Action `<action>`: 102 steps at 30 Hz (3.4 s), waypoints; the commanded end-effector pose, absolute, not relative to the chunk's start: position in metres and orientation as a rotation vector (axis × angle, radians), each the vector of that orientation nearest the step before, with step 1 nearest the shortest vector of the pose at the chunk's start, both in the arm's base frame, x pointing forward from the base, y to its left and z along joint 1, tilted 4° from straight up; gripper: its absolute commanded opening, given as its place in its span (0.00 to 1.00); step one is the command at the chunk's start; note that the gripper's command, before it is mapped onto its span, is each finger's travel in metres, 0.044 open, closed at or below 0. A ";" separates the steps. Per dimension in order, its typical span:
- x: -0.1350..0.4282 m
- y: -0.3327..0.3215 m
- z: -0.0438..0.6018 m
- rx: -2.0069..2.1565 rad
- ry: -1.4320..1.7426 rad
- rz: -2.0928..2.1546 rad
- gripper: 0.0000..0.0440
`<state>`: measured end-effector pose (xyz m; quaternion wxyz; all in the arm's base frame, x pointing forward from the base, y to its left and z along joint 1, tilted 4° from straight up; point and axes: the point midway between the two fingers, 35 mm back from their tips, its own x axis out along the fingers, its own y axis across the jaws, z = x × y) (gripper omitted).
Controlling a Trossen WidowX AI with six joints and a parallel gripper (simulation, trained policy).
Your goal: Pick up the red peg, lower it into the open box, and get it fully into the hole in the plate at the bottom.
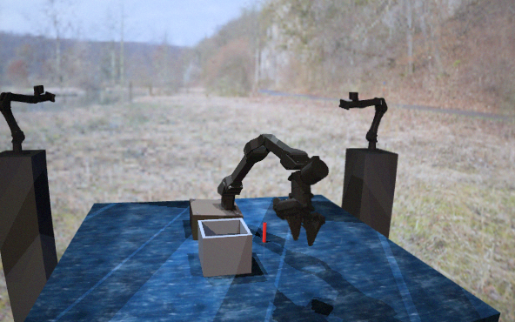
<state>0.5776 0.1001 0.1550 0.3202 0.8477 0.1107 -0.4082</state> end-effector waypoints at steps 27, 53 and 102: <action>0.385 0.223 0.161 1.503 1.084 -0.860 0.97; 0.210 0.150 0.129 1.036 1.362 -0.941 1.00; 0.160 0.112 -0.014 0.873 1.303 -1.112 0.77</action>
